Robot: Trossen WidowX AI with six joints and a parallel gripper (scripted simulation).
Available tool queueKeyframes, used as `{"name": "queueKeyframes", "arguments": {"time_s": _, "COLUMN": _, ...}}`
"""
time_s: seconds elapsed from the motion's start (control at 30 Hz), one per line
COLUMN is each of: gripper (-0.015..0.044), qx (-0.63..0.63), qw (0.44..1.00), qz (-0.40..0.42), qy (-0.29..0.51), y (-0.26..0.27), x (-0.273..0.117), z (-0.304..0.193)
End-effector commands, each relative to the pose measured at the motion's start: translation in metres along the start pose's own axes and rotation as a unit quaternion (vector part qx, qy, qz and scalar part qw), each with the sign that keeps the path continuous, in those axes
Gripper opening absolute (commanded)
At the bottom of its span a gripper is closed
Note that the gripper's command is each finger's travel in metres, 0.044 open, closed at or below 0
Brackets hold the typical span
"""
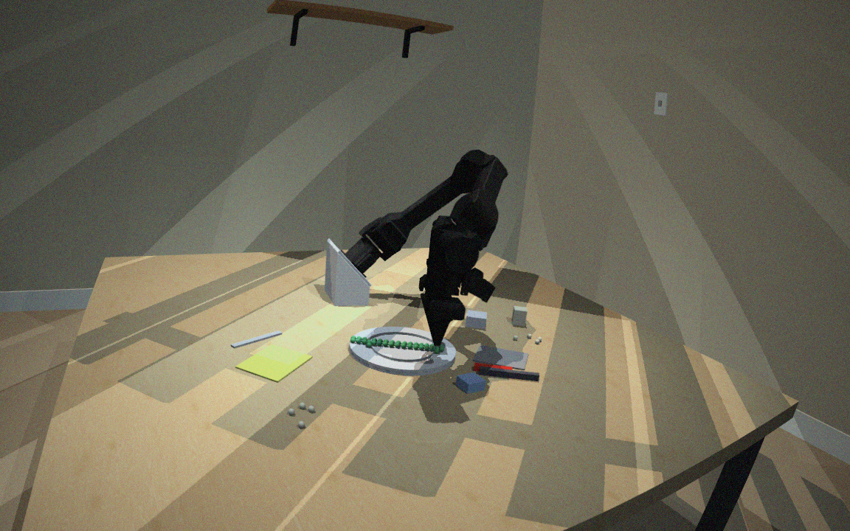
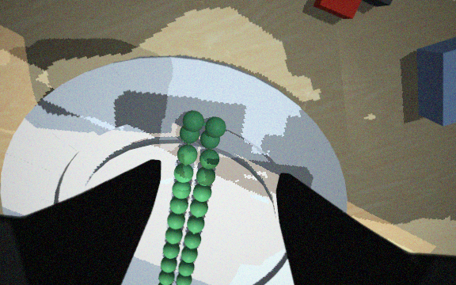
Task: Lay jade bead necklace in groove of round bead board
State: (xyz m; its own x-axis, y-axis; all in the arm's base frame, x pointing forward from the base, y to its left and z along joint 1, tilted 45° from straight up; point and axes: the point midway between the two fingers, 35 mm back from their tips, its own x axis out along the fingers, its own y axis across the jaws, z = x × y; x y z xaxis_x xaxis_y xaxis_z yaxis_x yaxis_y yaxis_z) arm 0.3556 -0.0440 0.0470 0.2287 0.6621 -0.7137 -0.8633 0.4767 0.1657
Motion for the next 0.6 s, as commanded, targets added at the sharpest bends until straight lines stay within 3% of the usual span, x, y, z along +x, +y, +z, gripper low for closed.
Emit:
{"name": "queueKeyframes", "arguments": {"time_s": 0.0, "gripper": 0.0250, "qx": 0.006, "qw": 1.000, "qz": 0.008, "qy": -0.001, "y": 0.003, "x": 0.010, "z": -0.002}}
{"name": "queueKeyframes", "arguments": {"time_s": 0.53, "gripper": 0.0250, "qx": 0.008, "qw": 1.000, "qz": 0.011, "qy": -0.001, "y": 0.005, "x": 0.023, "z": -0.003}}
{"name": "queueKeyframes", "arguments": {"time_s": 0.57, "gripper": 0.0224, "qx": 0.004, "qw": 1.000, "qz": 0.008, "qy": 0.000, "y": 0.004, "x": 0.021, "z": -0.002}}
